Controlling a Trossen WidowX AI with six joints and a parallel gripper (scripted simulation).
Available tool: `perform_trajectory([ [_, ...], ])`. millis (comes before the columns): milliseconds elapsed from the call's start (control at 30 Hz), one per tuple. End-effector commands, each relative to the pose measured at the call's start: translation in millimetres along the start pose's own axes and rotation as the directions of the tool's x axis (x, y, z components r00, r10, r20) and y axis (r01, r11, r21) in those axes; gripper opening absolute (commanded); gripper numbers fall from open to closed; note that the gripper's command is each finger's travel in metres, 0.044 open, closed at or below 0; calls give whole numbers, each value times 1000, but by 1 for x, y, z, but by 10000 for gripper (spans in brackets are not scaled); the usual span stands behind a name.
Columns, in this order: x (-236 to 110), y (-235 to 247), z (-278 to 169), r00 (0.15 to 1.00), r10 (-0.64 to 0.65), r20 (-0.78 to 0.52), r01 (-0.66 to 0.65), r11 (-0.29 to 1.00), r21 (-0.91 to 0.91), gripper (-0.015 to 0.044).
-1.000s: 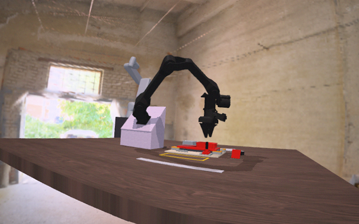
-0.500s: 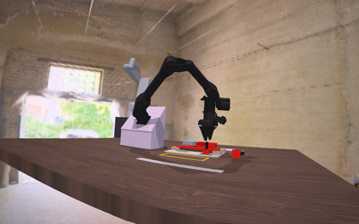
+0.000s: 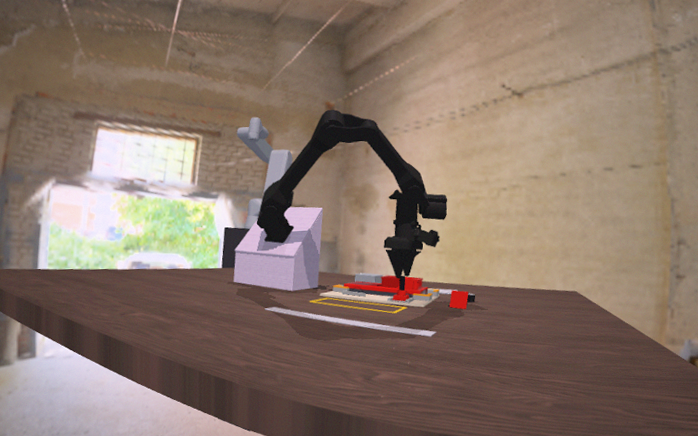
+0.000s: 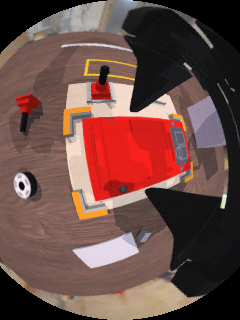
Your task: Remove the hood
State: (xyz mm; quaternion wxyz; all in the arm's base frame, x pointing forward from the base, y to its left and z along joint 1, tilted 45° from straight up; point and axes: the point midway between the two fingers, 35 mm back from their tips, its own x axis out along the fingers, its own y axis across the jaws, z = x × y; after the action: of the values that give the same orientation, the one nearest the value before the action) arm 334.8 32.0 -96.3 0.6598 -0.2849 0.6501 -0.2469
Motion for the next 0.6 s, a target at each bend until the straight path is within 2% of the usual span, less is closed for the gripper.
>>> perform_trajectory([
  [0,3,0,-1,1000,-4,0,4,1000,-6,440],
  [567,11,-1,-1,1000,-4,0,4,1000,-6,440],
])
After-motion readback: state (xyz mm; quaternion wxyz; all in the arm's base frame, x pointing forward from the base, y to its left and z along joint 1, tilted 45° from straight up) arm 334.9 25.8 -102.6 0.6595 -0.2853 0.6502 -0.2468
